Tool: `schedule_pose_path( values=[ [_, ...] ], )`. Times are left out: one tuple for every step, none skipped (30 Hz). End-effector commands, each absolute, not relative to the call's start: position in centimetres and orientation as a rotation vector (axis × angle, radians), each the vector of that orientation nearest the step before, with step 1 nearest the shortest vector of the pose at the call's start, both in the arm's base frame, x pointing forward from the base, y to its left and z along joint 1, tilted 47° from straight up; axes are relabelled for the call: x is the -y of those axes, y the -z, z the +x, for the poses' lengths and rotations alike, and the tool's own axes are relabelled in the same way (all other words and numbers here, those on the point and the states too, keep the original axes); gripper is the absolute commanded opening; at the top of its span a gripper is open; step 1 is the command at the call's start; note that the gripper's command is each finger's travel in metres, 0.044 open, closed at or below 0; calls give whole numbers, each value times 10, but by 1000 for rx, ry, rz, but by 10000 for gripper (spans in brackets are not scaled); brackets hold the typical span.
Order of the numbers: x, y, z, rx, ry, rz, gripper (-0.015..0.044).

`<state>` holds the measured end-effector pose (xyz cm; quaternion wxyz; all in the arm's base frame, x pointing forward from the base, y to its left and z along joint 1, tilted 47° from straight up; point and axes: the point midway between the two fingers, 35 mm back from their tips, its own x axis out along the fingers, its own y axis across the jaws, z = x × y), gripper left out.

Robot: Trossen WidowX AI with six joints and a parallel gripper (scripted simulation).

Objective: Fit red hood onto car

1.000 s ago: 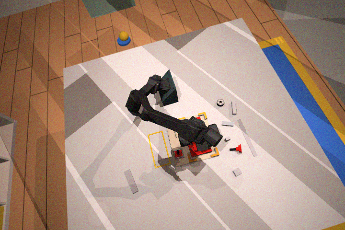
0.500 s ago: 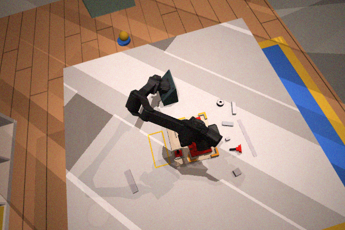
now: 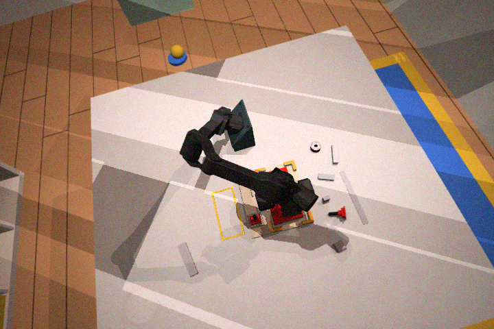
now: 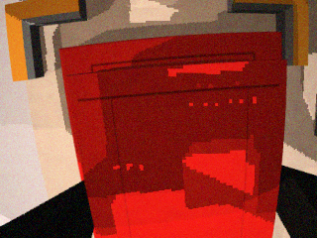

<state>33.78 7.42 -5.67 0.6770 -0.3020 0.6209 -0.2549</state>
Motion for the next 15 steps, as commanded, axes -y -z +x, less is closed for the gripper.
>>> schedule_pose_path(
  values=[
    [-72,58,337,-1396,573,-685,0],
    [-72,59,337,-1396,573,-685,0],
    [-71,59,338,-1396,573,-685,0],
    [-71,59,338,-1396,573,-685,0],
    [-71,60,338,-1396,573,-685,0],
    [-70,60,338,-1396,573,-685,0],
    [-70,60,338,-1396,573,-685,0],
    [-70,60,338,-1396,573,-685,0],
    [-69,61,338,-1396,573,-685,0],
    [-69,61,338,-1396,573,-685,0],
    [-69,61,338,-1396,573,-685,0],
    [-68,62,338,-1396,573,-685,0],
    [-68,62,338,-1396,573,-685,0],
    [-68,62,338,-1395,573,-684,0],
    [-67,62,338,-1395,573,-684,0]
  ],
)
